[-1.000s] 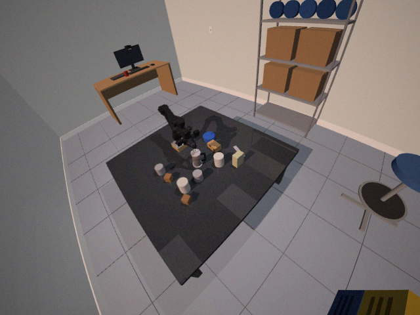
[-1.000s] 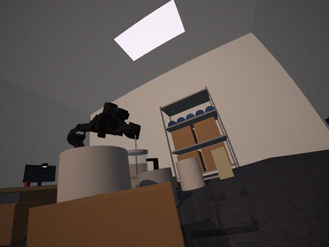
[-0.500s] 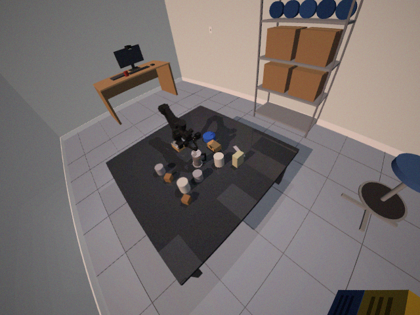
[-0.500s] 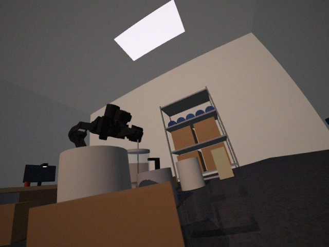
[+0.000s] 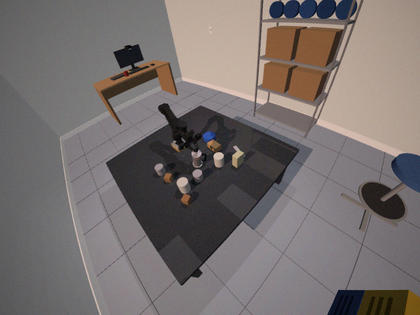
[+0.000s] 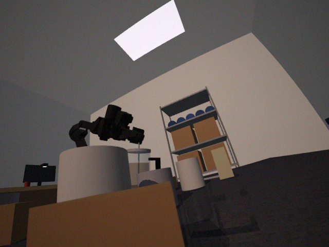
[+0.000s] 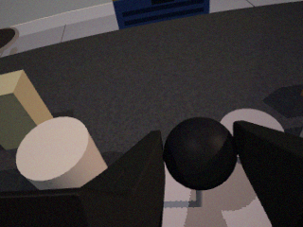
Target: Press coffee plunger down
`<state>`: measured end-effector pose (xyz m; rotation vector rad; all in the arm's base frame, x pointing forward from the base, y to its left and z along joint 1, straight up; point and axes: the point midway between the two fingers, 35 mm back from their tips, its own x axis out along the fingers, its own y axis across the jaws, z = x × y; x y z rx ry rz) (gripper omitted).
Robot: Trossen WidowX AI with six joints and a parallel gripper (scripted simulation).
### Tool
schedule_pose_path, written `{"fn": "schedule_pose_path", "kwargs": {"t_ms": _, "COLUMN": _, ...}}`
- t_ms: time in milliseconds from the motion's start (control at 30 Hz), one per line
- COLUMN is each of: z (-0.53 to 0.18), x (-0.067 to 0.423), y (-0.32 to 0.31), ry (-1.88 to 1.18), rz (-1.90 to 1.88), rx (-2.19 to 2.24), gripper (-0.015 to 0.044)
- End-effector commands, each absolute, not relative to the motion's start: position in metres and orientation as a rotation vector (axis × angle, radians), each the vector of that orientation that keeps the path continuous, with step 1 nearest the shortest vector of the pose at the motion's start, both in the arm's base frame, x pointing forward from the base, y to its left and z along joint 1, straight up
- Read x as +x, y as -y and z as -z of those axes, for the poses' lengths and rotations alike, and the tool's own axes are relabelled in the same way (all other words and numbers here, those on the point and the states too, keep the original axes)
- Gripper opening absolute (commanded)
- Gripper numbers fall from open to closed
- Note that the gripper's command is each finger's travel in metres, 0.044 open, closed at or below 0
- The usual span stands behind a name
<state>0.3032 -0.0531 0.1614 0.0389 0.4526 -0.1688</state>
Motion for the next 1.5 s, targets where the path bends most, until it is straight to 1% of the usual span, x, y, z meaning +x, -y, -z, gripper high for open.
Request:
{"fn": "schedule_pose_path", "kwargs": {"t_ms": 0, "z": -0.1472, "x": 0.3023, "y": 0.0529, "ry": -0.499, "rz": 0.171, "rx": 0.049, "gripper": 0.0125}}
{"fn": "schedule_pose_path", "kwargs": {"t_ms": 1300, "z": -0.1547, "x": 0.3075, "y": 0.0537, "ry": -0.477, "rz": 0.169, "rx": 0.041, "gripper": 0.0125}}
{"fn": "schedule_pose_path", "kwargs": {"t_ms": 1467, "z": -0.1547, "x": 0.3075, "y": 0.0537, "ry": -0.477, "rz": 0.169, "rx": 0.041, "gripper": 0.0257}}
